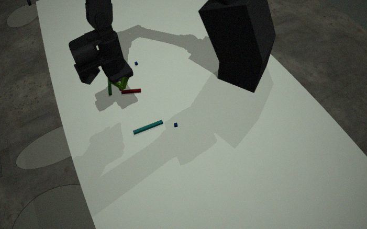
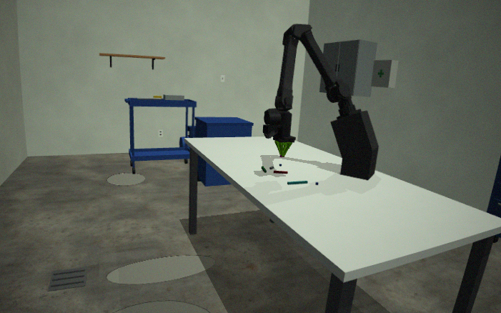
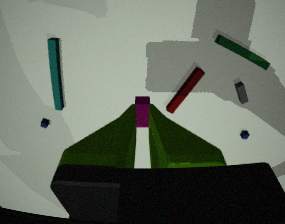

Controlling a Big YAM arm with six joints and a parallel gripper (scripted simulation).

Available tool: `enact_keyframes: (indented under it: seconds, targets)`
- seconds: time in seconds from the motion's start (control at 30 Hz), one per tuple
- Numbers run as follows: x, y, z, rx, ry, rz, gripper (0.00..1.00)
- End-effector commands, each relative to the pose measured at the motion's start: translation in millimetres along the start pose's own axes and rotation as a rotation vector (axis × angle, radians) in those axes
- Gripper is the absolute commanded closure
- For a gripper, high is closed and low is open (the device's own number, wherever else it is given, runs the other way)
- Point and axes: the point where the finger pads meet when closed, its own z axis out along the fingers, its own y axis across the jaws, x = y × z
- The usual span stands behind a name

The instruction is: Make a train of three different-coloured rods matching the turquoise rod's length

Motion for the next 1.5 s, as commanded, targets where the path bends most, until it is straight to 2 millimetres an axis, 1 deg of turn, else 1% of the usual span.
enact_keyframes:
  seconds: [0.0,0.03,0.07,0.1,0.13,0.17,0.2,0.23,0.27,0.3,0.37,0.4,0.43,0.47,0.5,0.53,0.57,0.6,0.67,0.7,0.73,0.77,0.8,0.83,0.87,0.93,0.97,1.0,1.03,1.07,1.1,1.13,1.17,1.2,1.23,1.27,1.3,1.33,1.37,1.4,1.47]
  targets:
    - [-2,-26,-5,0.008,-0.029,-0.129,0.96]
    - [1,-32,-5,0.008,-0.028,-0.177,0.96]
    - [1,-32,-5,0.008,-0.028,-0.177,0.96]
    - [5,-38,-4,0.008,-0.028,-0.229,0.96]
    - [6,-37,-3,0.007,-0.024,-0.23,0.96]
    - [12,-33,7,0.001,0.001,-0.24,0.96]
    - [5,-29,4,0.002,-0.012,-0.248,0.96]
    - [4,-23,2,-0.001,-0.018,-0.263,0.96]
    - [9,-45,-4,0.009,-0.027,-0.284,0.96]
    - [13,-52,-4,0.009,-0.026,-0.342,0.96]
    - [13,-52,-4,0.009,-0.026,-0.342,0.96]
    - [17,-59,-3,0.009,-0.025,-0.403,0.96]
    - [17,-59,-3,0.009,-0.025,-0.403,0.96]
    - [22,-67,-3,0.01,-0.024,-0.466,0.96]
    - [22,-67,-3,0.01,-0.024,-0.466,0.96]
    - [31,-61,7,-0.003,0.004,-0.477,0.96]
    - [27,-74,-3,0.011,-0.023,-0.531,0.96]
    - [27,-74,-3,0.011,-0.023,-0.531,0.96]
    - [30,-68,4,0.001,-0.008,-0.543,0.96]
    - [24,-60,2,-0.001,-0.019,-0.563,0.96]
    - [33,-81,-3,0.011,-0.023,-0.597,0.96]
    - [33,-81,-3,0.011,-0.023,-0.597,0.96]
    - [38,-88,-3,0.012,-0.022,-0.663,0.96]
    - [38,-88,-3,0.013,-0.022,-0.663,0.96]
    - [44,-95,-3,0.014,-0.021,-0.73,0.96]
    - [44,-95,-3,0.014,-0.021,-0.73,0.96]
    - [47,-92,7,0.0,-0.001,-0.737,0.96]
    - [50,-102,-2,0.014,-0.019,-0.796,0.96]
    - [51,-101,-2,0.012,-0.017,-0.797,0.96]
    - [52,-100,0,0.008,-0.012,-0.799,0.96]
    - [53,-94,2,0.001,-0.01,-0.814,0.96]
    - [48,-90,1,0.002,-0.018,-0.826,0.96]
    - [55,-109,-3,0.017,-0.019,-0.86,0.96]
    - [55,-109,-3,0.017,-0.019,-0.86,0.96]
    - [61,-115,-3,0.018,-0.018,-0.924,0.96]
    - [61,-115,-3,0.018,-0.018,-0.924,0.96]
    - [67,-121,-4,0.02,-0.017,-0.985,0.96]
    - [67,-121,-4,0.02,-0.017,-0.985,0.96]
    - [71,-118,1,0.007,-0.005,-0.99,0.96]
    - [72,-126,-4,0.022,-0.016,-1.044,0.96]
    - [75,-124,-1,0.013,-0.01,-1.047,0.96]
